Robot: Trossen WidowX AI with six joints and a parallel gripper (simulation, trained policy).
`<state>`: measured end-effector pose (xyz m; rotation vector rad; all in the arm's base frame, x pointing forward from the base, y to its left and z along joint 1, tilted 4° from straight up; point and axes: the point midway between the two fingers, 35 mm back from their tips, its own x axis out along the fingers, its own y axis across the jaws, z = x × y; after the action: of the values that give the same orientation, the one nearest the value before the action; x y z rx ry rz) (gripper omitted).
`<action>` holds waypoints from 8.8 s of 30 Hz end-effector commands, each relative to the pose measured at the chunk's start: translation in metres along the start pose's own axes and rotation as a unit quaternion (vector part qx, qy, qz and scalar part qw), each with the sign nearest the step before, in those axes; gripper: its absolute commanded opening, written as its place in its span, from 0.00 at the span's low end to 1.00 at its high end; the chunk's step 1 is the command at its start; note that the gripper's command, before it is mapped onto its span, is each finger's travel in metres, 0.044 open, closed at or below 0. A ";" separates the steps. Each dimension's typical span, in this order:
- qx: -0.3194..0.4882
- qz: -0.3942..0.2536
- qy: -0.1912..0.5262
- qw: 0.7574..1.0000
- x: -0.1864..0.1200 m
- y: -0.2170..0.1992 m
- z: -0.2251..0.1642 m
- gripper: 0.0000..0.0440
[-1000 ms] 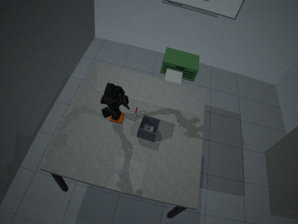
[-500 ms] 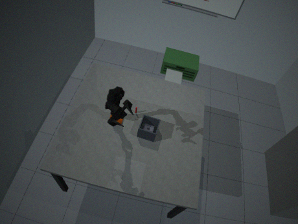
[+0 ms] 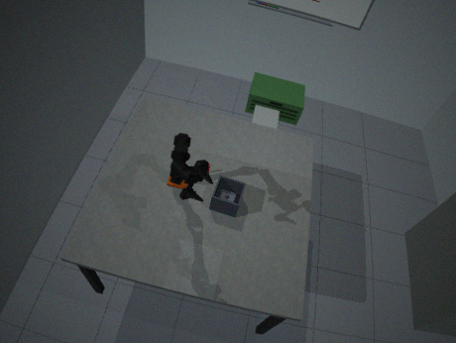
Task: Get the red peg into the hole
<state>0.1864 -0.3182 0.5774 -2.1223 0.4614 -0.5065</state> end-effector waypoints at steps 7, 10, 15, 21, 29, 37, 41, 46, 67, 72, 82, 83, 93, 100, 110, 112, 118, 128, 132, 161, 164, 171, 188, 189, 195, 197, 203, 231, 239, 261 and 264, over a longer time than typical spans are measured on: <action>0.176 0.031 -0.033 0.983 0.017 0.011 0.040 1.00; 0.225 0.041 -0.043 0.973 0.021 0.013 0.053 1.00; 0.303 0.061 -0.058 0.949 0.026 0.015 0.075 1.00; 0.394 0.090 -0.075 0.912 0.030 0.016 0.103 1.00; 0.504 0.135 -0.093 0.848 0.031 0.018 0.143 1.00; 0.602 0.189 -0.105 0.769 0.027 0.018 0.185 1.00; 0.644 0.219 -0.109 0.725 0.023 0.018 0.206 1.00; 0.691 0.259 -0.110 0.666 0.015 0.018 0.234 1.00; 0.793 0.458 -0.065 0.396 -0.046 0.020 0.353 1.00; 0.791 0.511 -0.039 0.334 -0.069 0.022 0.381 1.00; 0.757 0.612 0.034 0.225 -0.124 0.030 0.430 1.00; 0.752 0.622 0.043 0.215 -0.130 0.032 0.435 1.00; 0.683 0.700 0.154 0.140 -0.192 0.048 0.470 1.00; 0.628 0.729 0.247 0.111 -0.234 0.064 0.485 1.00; 0.566 0.727 0.376 0.099 -0.281 0.088 0.495 1.00; 0.557 0.722 0.398 0.099 -0.289 0.093 0.497 1.00; 0.539 0.701 0.456 0.102 -0.308 0.105 0.500 1.00; 0.528 0.663 0.521 0.101 -0.327 0.126 0.508 1.00; 0.524 0.652 0.540 0.097 -0.332 0.137 0.514 1.00; 0.520 0.606 0.598 0.069 -0.343 0.197 0.556 0.47; 0.519 0.609 0.595 0.071 -0.343 0.198 0.559 0.30; 0.513 0.623 0.585 0.075 -0.344 0.195 0.561 0.00; 0.551 0.677 0.488 -0.001 -0.325 0.145 0.559 0.00; 0.553 0.680 0.481 -0.004 -0.323 0.141 0.558 0.00; 0.573 0.692 0.439 -0.018 -0.312 0.117 0.545 0.00; 0.582 0.693 0.425 -0.020 -0.307 0.109 0.540 0.00; 0.615 0.686 0.388 -0.025 -0.290 0.087 0.518 0.00; 0.724 0.540 0.429 -0.010 -0.198 0.091 0.433 0.00; 0.717 0.521 0.462 -0.014 -0.178 0.108 0.426 0.00; 0.687 0.523 0.503 -0.026 -0.135 0.153 0.433 0.00; 0.682 0.528 0.505 -0.026 -0.131 0.160 0.437 0.00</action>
<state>0.2712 -0.0410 0.1966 1.2179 1.2192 -0.7558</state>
